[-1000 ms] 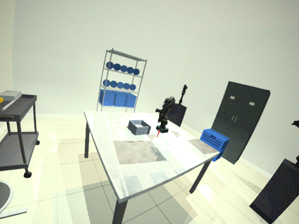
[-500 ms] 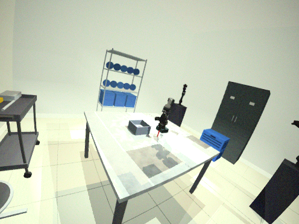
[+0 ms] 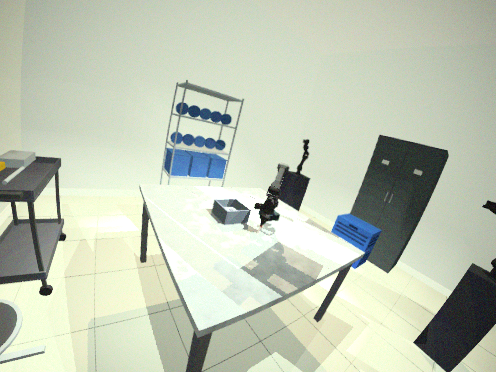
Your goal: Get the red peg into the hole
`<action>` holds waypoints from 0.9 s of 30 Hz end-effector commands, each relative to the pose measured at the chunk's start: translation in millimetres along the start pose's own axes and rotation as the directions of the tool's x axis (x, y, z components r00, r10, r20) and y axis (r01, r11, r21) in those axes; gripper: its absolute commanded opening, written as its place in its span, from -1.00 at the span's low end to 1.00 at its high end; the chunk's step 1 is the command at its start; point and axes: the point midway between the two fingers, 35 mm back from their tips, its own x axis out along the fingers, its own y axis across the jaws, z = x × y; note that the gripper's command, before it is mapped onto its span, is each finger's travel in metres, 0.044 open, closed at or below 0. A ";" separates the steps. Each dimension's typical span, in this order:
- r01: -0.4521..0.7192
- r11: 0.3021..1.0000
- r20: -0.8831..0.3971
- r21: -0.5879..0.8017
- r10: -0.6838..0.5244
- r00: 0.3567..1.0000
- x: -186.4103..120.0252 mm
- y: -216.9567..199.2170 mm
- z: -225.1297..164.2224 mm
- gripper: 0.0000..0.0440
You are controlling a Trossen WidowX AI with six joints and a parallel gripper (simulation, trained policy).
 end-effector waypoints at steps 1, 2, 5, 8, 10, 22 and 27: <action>0.015 1.000 -0.010 -0.009 -0.015 1.000 14.5 -3.0 -1.7 0.78; 0.020 1.000 -0.013 -0.010 -0.020 1.000 17.6 -3.9 -2.3 0.66; 0.040 0.999 -0.022 -0.009 -0.040 0.999 25.5 -6.7 -3.3 0.30; 0.060 0.998 -0.028 -0.002 -0.060 0.998 29.5 -7.9 -3.4 -0.06; 0.073 0.997 -0.031 0.001 -0.073 0.997 31.2 -8.4 -3.3 -0.30; 0.084 0.996 0.010 -0.006 -0.084 0.996 17.6 3.7 8.0 -1.00; 0.057 0.998 0.047 -0.008 -0.056 0.997 -3.7 11.6 18.7 -1.00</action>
